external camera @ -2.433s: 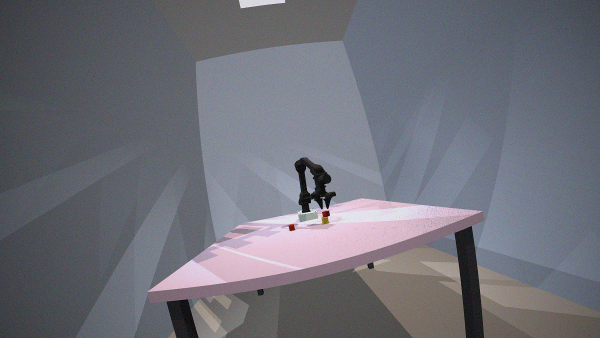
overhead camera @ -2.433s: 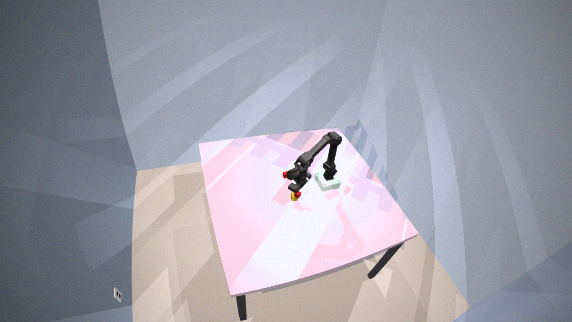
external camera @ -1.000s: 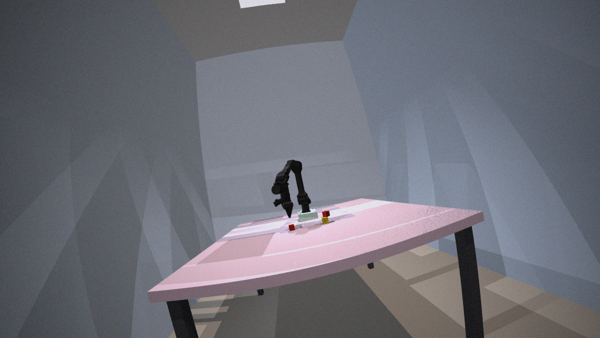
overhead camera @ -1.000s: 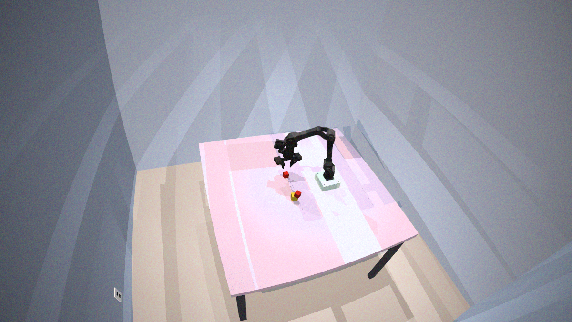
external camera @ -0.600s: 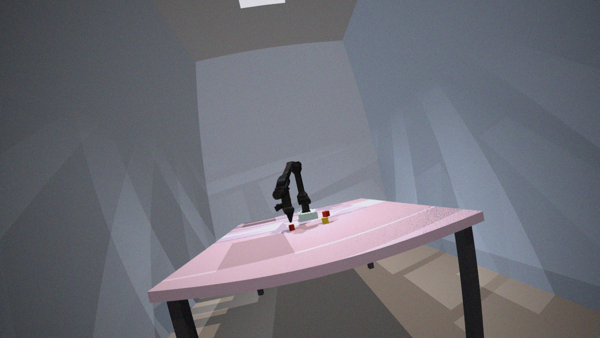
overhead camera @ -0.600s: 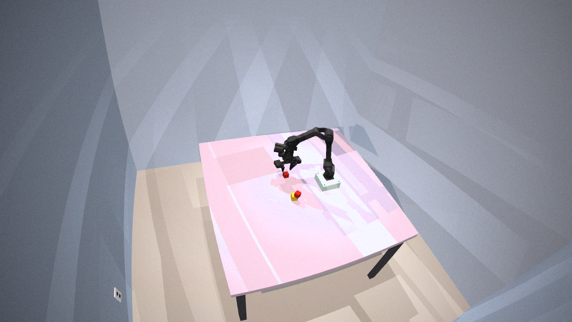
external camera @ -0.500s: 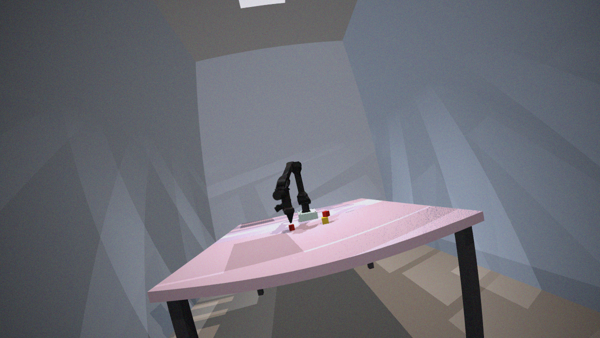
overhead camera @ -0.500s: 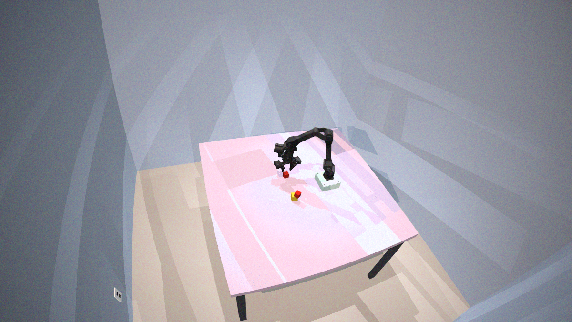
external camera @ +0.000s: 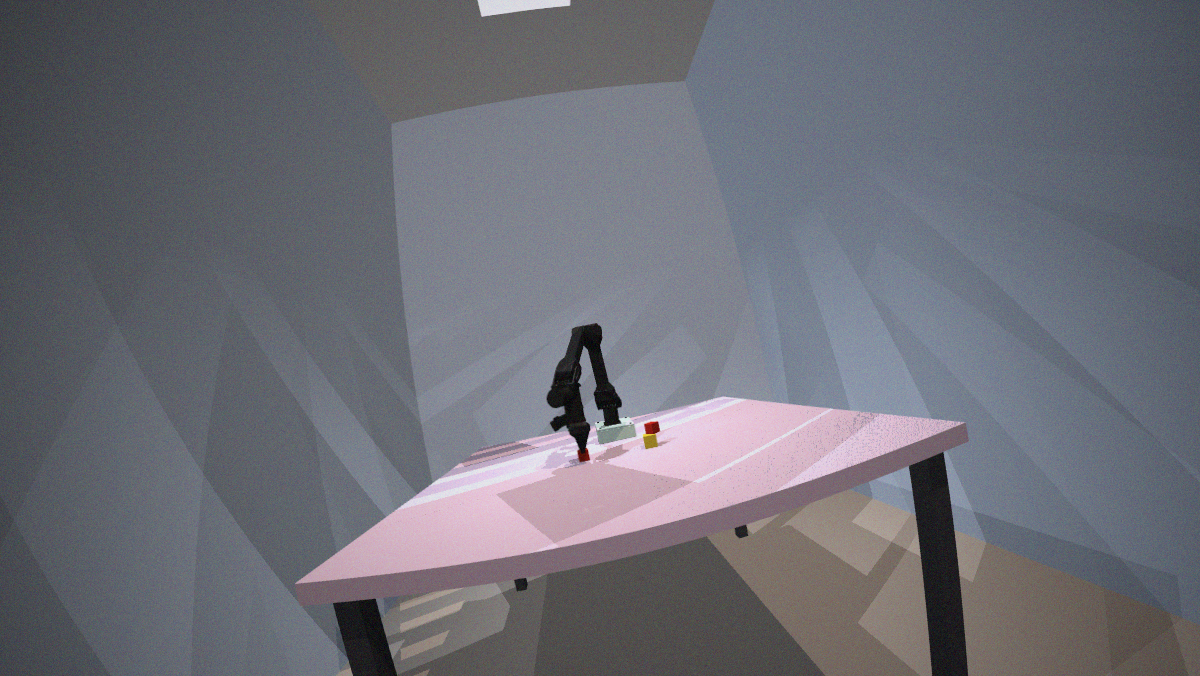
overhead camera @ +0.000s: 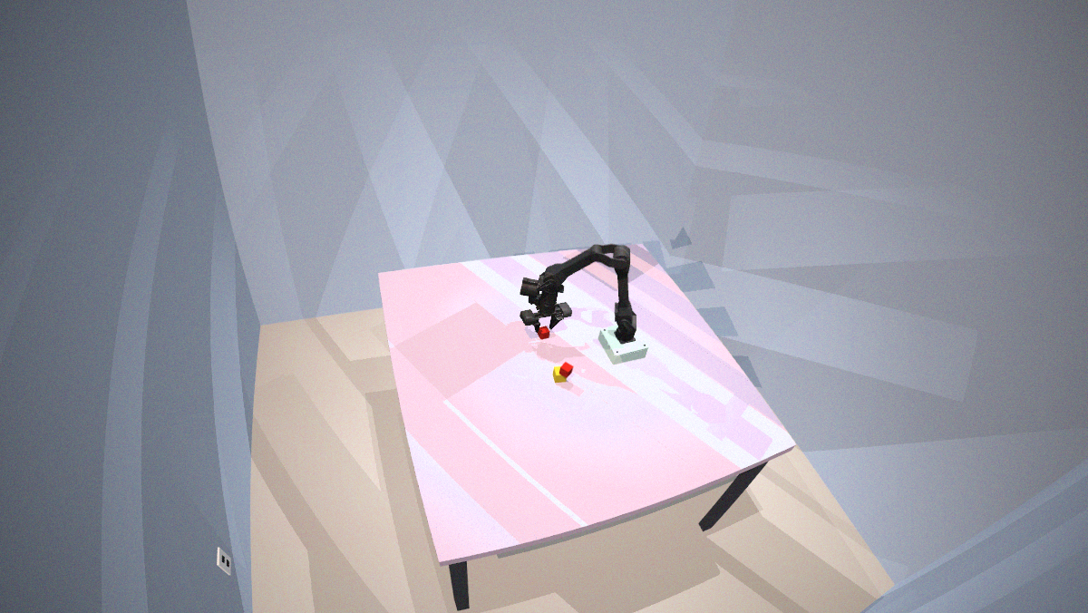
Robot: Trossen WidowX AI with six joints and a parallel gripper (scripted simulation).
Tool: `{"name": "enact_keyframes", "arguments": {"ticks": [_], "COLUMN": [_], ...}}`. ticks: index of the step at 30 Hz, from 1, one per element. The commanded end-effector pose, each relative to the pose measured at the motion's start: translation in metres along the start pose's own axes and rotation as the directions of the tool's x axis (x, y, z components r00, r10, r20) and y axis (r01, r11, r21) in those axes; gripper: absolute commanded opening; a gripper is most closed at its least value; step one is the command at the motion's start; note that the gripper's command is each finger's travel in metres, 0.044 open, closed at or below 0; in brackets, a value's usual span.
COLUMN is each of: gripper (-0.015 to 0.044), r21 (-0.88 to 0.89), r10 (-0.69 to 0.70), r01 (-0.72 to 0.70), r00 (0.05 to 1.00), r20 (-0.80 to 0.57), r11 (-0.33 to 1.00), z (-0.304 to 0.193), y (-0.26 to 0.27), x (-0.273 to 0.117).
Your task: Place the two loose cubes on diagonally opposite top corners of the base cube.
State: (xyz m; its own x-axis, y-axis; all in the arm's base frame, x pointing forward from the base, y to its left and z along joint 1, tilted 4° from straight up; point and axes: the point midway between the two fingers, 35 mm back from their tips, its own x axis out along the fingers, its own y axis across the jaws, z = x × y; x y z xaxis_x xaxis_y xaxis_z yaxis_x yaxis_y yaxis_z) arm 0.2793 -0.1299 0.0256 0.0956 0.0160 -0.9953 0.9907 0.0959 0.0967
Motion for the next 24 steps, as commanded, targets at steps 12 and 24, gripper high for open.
{"name": "enact_keyframes", "arguments": {"ticks": [12, 24], "gripper": [0.0105, 0.0105], "r21": [0.003, 0.003], "r10": [-0.003, -0.002], "r01": [0.003, 0.002], "r00": [1.000, 1.000], "r20": [-0.007, -0.006], "r11": [1.000, 1.000], "z": [-0.002, 0.001], "y": [-0.001, 0.003], "x": [0.012, -0.017]}}
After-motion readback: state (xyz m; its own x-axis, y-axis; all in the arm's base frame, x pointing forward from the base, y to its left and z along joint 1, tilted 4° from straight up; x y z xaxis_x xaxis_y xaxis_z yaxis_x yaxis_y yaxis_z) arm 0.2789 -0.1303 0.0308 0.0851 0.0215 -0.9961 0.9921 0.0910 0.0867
